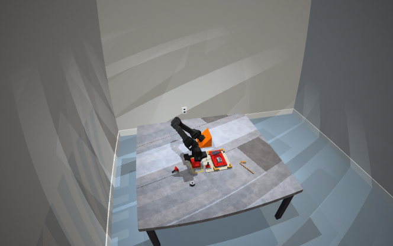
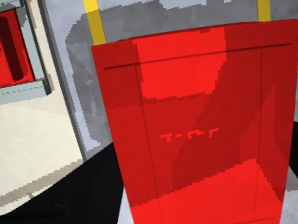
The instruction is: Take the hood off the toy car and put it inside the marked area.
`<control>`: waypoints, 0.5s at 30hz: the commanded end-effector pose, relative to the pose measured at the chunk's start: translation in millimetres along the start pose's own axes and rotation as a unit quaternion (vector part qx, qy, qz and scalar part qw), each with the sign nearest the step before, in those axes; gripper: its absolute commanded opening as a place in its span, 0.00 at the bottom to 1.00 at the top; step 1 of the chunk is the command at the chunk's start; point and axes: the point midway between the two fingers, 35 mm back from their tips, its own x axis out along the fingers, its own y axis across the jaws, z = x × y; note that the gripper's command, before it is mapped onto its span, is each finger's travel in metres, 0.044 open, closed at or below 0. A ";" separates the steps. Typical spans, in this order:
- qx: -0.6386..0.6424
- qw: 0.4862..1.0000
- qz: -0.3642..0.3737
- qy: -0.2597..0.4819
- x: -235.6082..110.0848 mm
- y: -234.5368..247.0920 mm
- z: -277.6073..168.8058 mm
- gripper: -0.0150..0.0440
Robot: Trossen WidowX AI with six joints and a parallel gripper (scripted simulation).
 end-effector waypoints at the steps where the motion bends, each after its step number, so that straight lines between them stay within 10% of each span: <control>1: -0.004 1.000 -0.002 0.002 3.6 -0.3 -0.9 0.25; 15: -0.004 1.000 -0.002 0.002 10.3 -0.5 -1.1 0.25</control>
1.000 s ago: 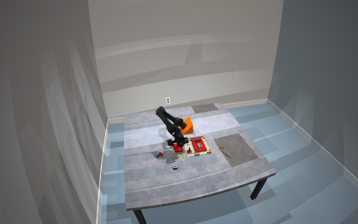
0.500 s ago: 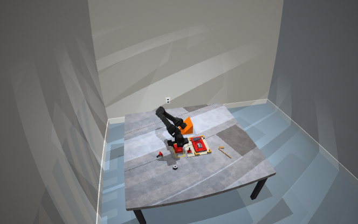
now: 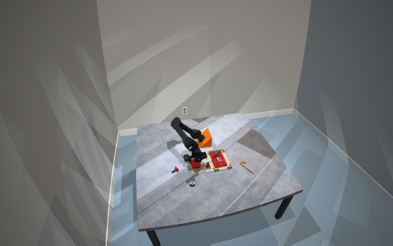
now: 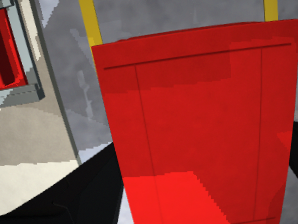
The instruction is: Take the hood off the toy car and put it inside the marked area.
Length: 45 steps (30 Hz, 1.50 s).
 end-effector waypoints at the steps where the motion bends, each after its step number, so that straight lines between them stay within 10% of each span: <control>1: -0.004 1.000 -0.002 0.002 3.2 -0.3 -1.0 0.25; 19: 0.000 1.000 0.000 0.000 0.9 0.0 -0.1 1.00; 29: -0.001 1.000 -0.002 0.003 -68.5 1.5 0.7 1.00; 45: -0.001 1.000 -0.003 0.003 -70.3 1.5 0.5 1.00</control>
